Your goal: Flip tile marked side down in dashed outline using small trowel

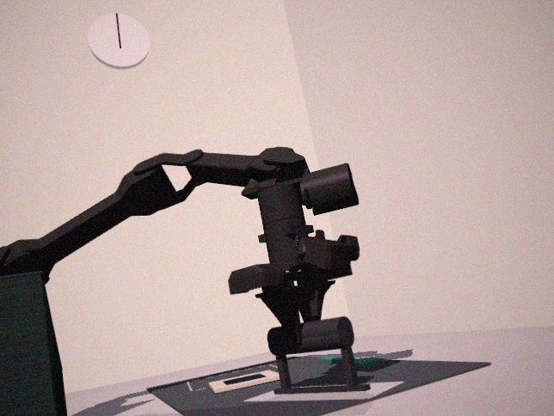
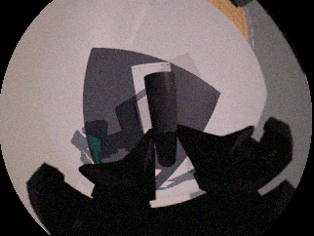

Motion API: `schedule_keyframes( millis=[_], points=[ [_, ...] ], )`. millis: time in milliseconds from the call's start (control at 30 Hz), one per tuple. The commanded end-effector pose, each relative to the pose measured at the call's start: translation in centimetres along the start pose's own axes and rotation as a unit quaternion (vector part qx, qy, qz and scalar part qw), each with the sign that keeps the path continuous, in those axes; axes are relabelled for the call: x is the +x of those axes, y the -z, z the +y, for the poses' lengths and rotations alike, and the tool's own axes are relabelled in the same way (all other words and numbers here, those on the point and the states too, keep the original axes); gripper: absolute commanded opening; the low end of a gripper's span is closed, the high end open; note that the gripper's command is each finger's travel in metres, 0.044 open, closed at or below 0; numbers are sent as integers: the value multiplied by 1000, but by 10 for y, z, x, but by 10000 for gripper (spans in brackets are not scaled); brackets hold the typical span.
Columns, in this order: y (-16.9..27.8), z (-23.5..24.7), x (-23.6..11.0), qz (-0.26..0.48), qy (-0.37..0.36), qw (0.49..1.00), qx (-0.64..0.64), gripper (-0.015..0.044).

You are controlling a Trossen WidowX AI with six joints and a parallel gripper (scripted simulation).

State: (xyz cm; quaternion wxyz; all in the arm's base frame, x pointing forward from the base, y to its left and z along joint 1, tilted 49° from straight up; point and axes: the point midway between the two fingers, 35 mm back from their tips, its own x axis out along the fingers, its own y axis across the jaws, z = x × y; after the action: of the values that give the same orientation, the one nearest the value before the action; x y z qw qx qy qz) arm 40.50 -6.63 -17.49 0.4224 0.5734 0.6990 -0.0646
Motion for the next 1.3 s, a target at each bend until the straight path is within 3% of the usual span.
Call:
schedule_keyframes(
  millis=[0, 633, 1267],
  points=[
    [0, -2, 3, 2, 2, 997, -73, 130],
    [0, -2, 3, 3, 1, 937, -350, 130],
    [0, -2, 3, 3, 1, 801, -598, 130]
  ],
)
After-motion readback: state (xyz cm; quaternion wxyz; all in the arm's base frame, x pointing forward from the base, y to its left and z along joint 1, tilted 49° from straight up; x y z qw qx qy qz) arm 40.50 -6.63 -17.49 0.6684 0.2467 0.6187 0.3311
